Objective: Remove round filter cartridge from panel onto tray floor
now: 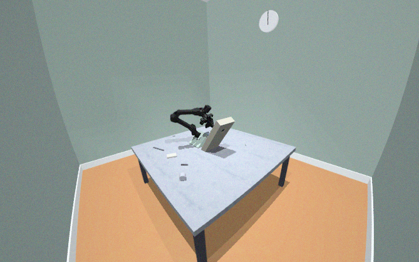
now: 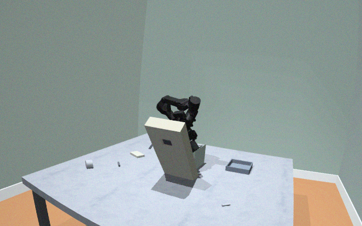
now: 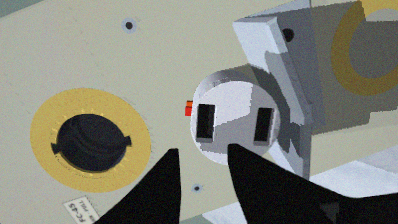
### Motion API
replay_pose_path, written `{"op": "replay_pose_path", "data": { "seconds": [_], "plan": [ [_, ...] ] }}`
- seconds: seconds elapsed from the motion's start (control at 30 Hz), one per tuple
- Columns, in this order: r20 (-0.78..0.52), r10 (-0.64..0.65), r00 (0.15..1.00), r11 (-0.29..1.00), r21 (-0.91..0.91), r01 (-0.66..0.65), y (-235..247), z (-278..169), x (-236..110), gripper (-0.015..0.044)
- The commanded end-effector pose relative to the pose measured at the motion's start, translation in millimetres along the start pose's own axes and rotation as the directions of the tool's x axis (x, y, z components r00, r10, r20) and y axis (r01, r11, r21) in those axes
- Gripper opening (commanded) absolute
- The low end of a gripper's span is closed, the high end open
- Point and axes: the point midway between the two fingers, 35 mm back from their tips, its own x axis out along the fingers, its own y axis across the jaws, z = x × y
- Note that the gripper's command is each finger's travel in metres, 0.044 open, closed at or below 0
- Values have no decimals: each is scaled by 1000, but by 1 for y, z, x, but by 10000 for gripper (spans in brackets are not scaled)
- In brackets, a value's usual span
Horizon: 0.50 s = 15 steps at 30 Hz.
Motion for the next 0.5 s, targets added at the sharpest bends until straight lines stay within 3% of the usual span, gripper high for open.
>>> {"op": "replay_pose_path", "data": {
  "seconds": [0.0,0.23,0.47],
  "plan": [
    [6,5,1000,1000,5,-5,-3,3,0,115],
    [6,6,1000,1000,5,-6,63,-17,-8,115],
    [6,6,1000,1000,5,-6,70,-18,-9,115]
  ]
}}
